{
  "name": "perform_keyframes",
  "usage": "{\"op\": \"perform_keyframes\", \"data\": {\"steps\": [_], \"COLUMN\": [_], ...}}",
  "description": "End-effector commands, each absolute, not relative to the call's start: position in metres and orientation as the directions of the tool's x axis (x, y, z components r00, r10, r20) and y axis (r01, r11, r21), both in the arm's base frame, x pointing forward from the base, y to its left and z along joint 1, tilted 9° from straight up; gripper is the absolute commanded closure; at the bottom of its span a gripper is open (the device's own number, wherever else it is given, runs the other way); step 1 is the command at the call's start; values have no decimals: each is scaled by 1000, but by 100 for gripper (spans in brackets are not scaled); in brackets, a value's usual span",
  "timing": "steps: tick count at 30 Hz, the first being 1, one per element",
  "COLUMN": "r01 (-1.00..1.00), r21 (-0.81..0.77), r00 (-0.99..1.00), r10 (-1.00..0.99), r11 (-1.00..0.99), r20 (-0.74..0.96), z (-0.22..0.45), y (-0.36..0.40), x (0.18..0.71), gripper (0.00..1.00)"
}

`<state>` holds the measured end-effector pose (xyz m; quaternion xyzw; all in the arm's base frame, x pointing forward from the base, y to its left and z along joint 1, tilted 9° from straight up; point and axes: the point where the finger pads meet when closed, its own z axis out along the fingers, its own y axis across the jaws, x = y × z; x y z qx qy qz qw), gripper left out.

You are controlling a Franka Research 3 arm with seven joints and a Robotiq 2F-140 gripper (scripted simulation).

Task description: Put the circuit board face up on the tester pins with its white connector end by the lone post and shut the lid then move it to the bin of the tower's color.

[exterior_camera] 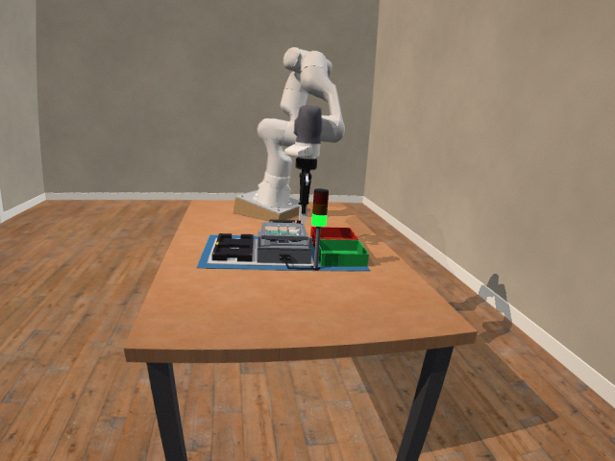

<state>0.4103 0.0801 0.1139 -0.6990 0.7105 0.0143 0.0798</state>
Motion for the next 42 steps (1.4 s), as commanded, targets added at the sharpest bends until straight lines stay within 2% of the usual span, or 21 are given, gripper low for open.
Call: {"op": "perform_keyframes", "data": {"steps": [1,42], "r01": [-995,-995], "r21": [-92,-92], "r00": [-13,-13], "r10": [-991,-991], "r11": [25,25], "r20": [-135,-135], "z": [113,109], "y": [81,82], "x": [410,411], "gripper": [100,100]}}
